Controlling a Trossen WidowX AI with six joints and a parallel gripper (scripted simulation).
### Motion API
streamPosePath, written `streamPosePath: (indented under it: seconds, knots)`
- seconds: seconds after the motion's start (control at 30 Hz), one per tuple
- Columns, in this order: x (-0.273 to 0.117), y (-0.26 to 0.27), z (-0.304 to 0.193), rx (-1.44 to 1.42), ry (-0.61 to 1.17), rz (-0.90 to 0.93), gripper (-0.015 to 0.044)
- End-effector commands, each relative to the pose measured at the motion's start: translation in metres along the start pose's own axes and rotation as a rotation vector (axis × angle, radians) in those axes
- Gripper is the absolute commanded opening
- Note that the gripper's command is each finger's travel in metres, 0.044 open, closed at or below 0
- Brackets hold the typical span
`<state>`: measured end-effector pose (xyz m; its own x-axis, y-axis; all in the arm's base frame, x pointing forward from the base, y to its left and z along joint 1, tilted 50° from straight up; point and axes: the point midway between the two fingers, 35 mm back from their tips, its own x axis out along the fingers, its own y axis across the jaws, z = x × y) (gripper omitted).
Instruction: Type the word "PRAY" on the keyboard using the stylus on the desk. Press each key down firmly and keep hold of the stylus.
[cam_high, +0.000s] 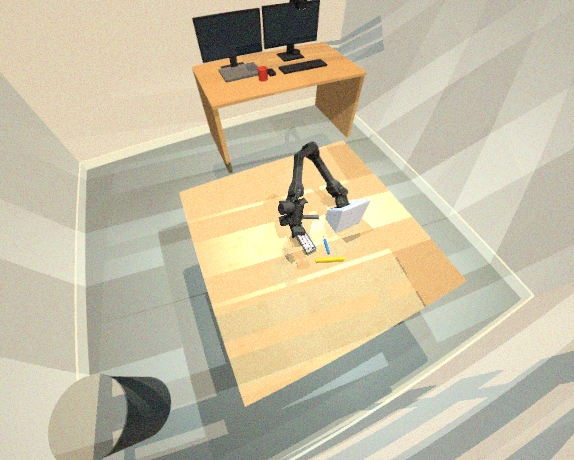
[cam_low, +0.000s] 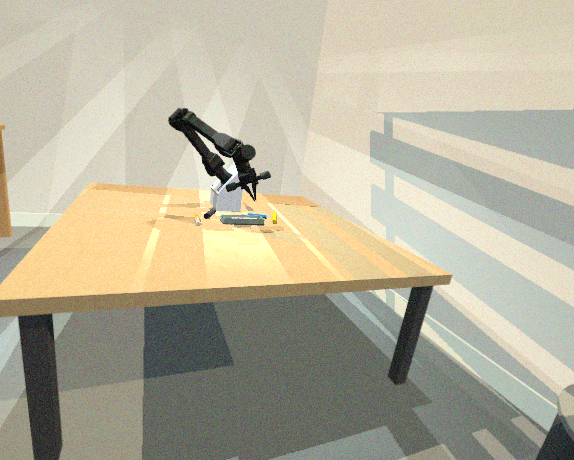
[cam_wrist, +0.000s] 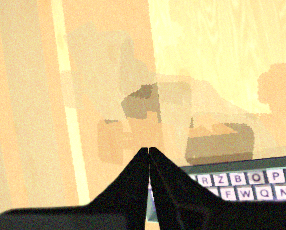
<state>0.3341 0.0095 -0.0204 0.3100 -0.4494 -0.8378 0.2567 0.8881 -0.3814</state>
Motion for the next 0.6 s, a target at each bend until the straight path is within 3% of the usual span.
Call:
streamPosePath:
  seconds: [0.0, 0.2, 0.57]
  knots:
    - [0.032, 0.004, -0.047, -0.119, 0.144, -0.177, 0.0]
    - [0.058, -0.002, -0.098, -0.291, 0.263, -0.407, 0.0]
    - [0.059, -0.003, -0.1, -0.297, 0.265, -0.414, 0.0]
